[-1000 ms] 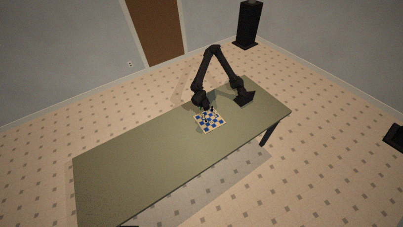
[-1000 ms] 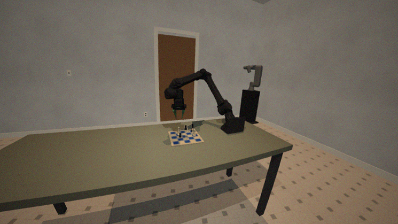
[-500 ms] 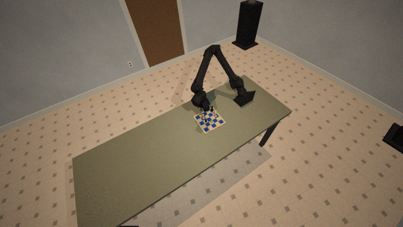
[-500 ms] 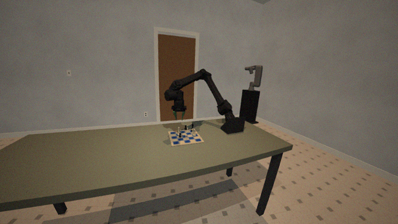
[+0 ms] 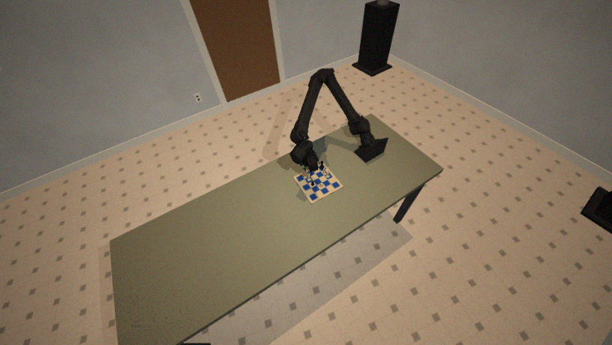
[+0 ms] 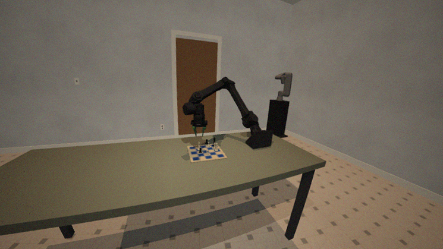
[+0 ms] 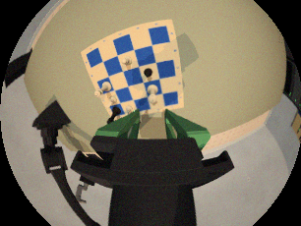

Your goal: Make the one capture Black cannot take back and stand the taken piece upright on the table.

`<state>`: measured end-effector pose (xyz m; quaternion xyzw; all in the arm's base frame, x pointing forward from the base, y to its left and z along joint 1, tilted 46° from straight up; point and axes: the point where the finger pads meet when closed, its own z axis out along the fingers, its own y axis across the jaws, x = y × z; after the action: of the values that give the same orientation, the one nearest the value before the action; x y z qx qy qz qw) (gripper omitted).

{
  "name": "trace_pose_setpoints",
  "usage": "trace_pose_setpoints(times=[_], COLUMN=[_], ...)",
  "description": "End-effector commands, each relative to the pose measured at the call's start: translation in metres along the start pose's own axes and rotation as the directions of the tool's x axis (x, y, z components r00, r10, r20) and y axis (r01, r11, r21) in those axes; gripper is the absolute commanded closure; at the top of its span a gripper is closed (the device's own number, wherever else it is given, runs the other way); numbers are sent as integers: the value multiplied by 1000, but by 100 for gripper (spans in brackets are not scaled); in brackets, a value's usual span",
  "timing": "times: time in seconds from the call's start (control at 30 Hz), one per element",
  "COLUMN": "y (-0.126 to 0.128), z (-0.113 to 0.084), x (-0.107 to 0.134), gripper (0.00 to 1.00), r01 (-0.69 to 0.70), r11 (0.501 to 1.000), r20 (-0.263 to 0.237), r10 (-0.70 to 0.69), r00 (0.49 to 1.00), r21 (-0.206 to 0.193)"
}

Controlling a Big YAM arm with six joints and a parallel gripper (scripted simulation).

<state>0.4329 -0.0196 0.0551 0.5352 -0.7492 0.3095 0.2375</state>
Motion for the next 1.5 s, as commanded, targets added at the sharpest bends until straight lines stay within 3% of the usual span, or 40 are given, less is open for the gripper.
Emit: trace_pose_setpoints(times=[0.0,0.27,0.3,0.63,1.47], y=[-4,-4,-14,-4,-6], z=[12,20,15,26,26], x=[-1,-1,-1,-1,0], gripper=[60,60,60,60,60], r01=[9,9,-7,8,7], r11=[1000,1000,1000,1000,1000], r20=[-3,-3,7,-2,-1], r10=[-9,-9,7,-8,-7], r00=[1000,1000,1000,1000,1000], r21=[-5,-5,8,-5,-4])
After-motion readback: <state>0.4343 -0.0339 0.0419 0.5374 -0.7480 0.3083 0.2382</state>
